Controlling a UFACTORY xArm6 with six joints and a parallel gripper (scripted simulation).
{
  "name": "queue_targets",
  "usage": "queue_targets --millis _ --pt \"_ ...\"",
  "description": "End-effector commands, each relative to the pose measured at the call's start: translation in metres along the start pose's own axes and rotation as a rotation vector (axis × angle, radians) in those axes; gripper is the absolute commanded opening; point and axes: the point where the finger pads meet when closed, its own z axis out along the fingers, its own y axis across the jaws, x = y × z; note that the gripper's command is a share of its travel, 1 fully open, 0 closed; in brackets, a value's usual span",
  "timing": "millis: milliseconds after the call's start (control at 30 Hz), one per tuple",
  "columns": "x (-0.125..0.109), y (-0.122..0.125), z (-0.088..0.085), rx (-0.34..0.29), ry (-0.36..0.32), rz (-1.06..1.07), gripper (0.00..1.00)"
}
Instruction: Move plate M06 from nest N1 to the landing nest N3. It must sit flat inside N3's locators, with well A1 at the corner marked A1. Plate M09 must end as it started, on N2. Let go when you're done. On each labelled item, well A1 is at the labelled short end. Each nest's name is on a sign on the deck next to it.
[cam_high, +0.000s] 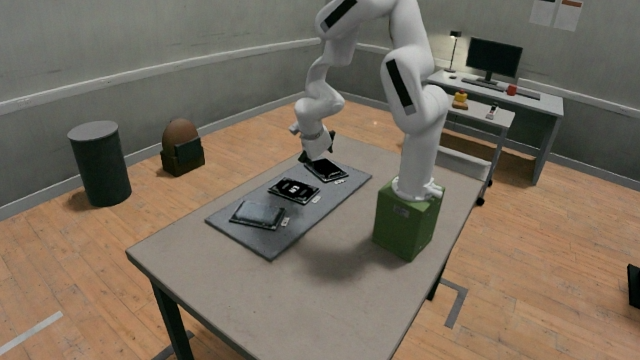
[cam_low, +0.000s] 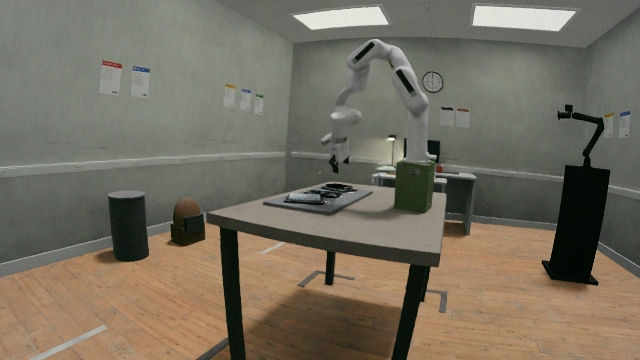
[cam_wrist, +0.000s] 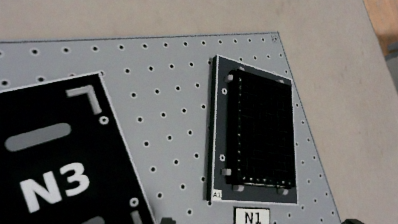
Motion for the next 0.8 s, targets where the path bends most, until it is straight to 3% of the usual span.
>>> queue_targets --millis 0,200,400,767 --pt "0.011 0.013 0.012 0.017 -0.131 0.004 1.0" --pt "0.015 0.018 0.017 0.035 -0.163 0.008 1.0" --pt "0.025 0.03 0.029 0.101 -0.238 0.022 1.0" --pt "0.036 0.044 0.041 0.187 -0.289 0.04 1.0"
